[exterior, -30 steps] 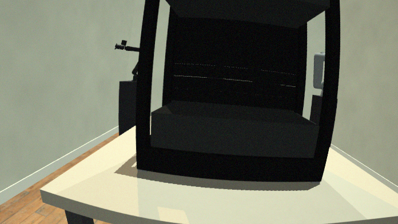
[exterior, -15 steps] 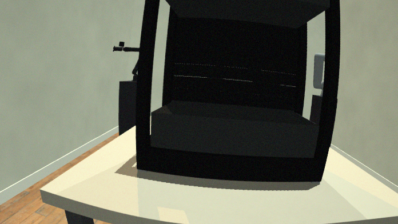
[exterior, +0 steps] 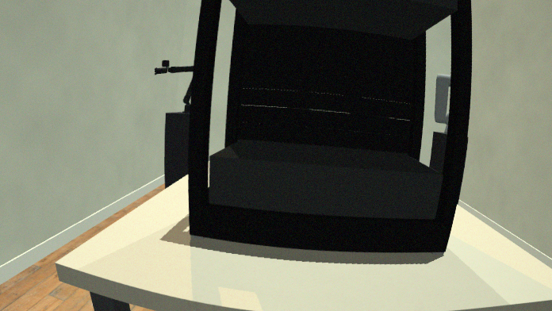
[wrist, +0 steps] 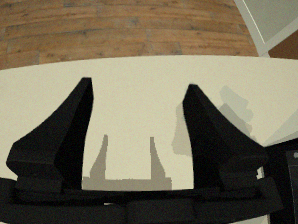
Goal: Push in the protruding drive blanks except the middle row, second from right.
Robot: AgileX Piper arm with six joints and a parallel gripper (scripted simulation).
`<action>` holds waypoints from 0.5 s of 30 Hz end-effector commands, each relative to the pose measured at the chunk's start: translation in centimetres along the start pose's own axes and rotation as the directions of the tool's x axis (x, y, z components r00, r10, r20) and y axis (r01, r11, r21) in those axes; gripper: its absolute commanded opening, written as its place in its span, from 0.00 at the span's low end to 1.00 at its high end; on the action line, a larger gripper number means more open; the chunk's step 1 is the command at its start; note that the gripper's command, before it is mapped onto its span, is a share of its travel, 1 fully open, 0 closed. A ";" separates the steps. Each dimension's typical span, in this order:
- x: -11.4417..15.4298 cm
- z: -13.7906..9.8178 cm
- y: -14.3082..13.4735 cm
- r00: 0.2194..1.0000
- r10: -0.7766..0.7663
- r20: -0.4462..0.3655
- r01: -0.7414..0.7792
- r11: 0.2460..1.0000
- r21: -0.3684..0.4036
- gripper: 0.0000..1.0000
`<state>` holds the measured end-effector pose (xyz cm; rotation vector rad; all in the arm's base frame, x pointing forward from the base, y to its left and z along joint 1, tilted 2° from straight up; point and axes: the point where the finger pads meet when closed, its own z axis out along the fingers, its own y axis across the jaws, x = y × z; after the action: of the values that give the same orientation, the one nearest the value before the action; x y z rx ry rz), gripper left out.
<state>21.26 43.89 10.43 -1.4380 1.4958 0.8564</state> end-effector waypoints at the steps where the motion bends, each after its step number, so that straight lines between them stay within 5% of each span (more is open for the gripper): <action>1: -0.1 -0.2 -0.4 1.000 0.000 0.000 0.000 1.000 0.012 1.00; 9: -0.1 -1.2 -2.4 1.000 0.012 -0.015 -0.010 0.997 0.078 1.00; 15: 0.1 -3.5 -6.1 0.998 0.040 -0.044 -0.030 0.980 0.197 1.00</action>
<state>26.41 40.47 11.97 -1.3118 1.5928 0.6938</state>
